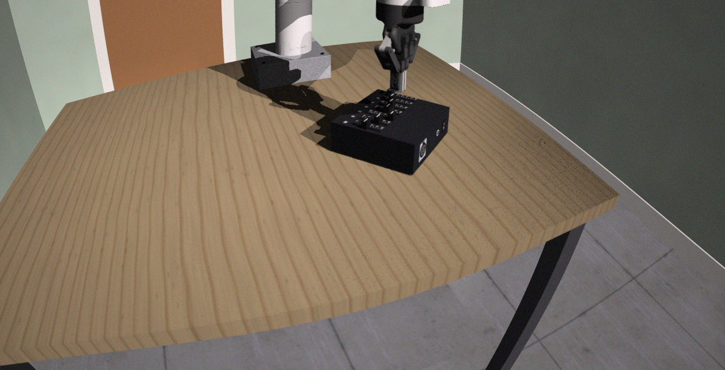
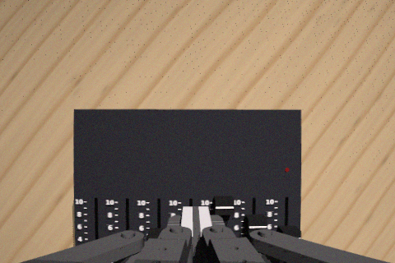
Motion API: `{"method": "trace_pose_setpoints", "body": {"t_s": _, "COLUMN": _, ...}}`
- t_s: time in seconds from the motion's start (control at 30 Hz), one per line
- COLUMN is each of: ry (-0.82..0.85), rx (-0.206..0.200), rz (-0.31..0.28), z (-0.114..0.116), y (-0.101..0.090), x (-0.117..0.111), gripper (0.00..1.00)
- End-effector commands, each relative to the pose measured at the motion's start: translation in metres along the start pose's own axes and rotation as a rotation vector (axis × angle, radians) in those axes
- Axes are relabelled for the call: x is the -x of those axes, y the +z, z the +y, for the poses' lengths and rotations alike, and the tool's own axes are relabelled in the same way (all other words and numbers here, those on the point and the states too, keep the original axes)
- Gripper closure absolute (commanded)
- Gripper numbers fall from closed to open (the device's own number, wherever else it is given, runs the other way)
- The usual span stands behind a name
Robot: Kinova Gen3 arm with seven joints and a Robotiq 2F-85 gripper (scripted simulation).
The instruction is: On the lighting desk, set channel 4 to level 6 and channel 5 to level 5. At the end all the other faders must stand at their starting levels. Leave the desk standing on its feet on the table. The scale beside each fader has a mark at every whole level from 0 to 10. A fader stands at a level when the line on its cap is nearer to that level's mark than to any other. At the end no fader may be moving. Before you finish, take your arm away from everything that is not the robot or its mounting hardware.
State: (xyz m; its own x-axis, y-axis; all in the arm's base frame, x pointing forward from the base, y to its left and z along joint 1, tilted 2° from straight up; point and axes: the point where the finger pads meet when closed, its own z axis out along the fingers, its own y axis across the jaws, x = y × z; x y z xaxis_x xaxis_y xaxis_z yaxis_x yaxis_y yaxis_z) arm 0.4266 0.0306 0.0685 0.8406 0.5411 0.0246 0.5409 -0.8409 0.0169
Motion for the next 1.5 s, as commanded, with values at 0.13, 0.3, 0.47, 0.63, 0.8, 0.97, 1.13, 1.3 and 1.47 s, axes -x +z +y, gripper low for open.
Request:
{"method": "trace_pose_setpoints", "body": {"t_s": 0.13, "ry": 0.003, "rx": -0.002, "rz": 0.002, "z": -0.001, "y": -0.003, "x": -0.002, "gripper": 1.0}}
{"method": "trace_pose_setpoints", "body": {"t_s": 0.3, "ry": 0.003, "rx": -0.002, "rz": 0.002, "z": 0.011, "y": 0.0, "x": -0.014, "gripper": 1.0}}
{"method": "trace_pose_setpoints", "body": {"t_s": 0.47, "ry": 0.003, "rx": -0.003, "rz": 0.002, "z": 0.018, "y": 0.002, "x": -0.021, "gripper": 1.0}}
{"method": "trace_pose_setpoints", "body": {"t_s": 0.63, "ry": 0.003, "rx": -0.003, "rz": 0.002, "z": 0.018, "y": 0.002, "x": -0.021, "gripper": 1.0}}
{"method": "trace_pose_setpoints", "body": {"t_s": 0.8, "ry": 0.003, "rx": -0.003, "rz": 0.002, "z": 0.018, "y": 0.002, "x": -0.021, "gripper": 1.0}}
{"method": "trace_pose_setpoints", "body": {"t_s": 0.97, "ry": 0.003, "rx": -0.003, "rz": 0.002, "z": 0.018, "y": 0.002, "x": -0.021, "gripper": 1.0}}
{"method": "trace_pose_setpoints", "body": {"t_s": 1.13, "ry": 0.003, "rx": -0.003, "rz": 0.002, "z": 0.018, "y": 0.002, "x": -0.021, "gripper": 1.0}}
{"method": "trace_pose_setpoints", "body": {"t_s": 1.3, "ry": 0.003, "rx": -0.003, "rz": 0.002, "z": 0.018, "y": 0.002, "x": -0.021, "gripper": 1.0}}
{"method": "trace_pose_setpoints", "body": {"t_s": 1.47, "ry": 0.003, "rx": -0.003, "rz": 0.002, "z": 0.018, "y": 0.002, "x": -0.021, "gripper": 1.0}}
